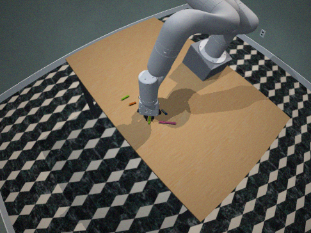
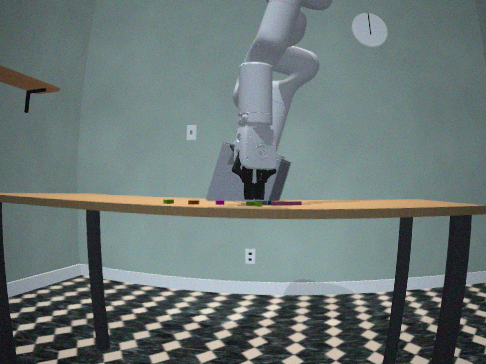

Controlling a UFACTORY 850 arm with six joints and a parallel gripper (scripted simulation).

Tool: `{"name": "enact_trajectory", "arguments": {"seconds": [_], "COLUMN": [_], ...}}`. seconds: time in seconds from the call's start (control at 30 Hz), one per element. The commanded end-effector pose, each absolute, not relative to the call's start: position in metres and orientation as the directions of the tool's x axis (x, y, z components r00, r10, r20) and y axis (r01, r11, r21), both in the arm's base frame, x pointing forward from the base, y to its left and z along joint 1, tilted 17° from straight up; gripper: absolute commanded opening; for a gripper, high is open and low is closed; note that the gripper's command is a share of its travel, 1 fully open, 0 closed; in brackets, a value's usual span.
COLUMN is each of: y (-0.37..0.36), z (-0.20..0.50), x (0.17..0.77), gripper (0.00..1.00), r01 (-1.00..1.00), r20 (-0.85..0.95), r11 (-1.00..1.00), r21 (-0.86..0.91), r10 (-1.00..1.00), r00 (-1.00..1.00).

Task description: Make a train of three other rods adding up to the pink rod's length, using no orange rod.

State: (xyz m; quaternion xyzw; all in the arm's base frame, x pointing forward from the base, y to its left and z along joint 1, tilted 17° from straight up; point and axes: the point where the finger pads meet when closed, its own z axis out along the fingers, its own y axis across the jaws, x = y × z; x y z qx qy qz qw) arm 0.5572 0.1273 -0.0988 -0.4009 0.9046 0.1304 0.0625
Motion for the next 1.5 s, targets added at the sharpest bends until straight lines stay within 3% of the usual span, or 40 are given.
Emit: {"name": "enact_trajectory", "arguments": {"seconds": [0.0,1.47], "y": [0.127,0.131], "z": [-0.098,-0.112], "x": [0.558,0.558], "gripper": [0.24,0.24], "r01": [-0.742,-0.742], "r20": [-0.219,-0.219], "r11": [0.645,0.645], "r21": [0.185,0.185], "r10": [-0.709,-0.709], "r00": [-0.671,-0.671]}}
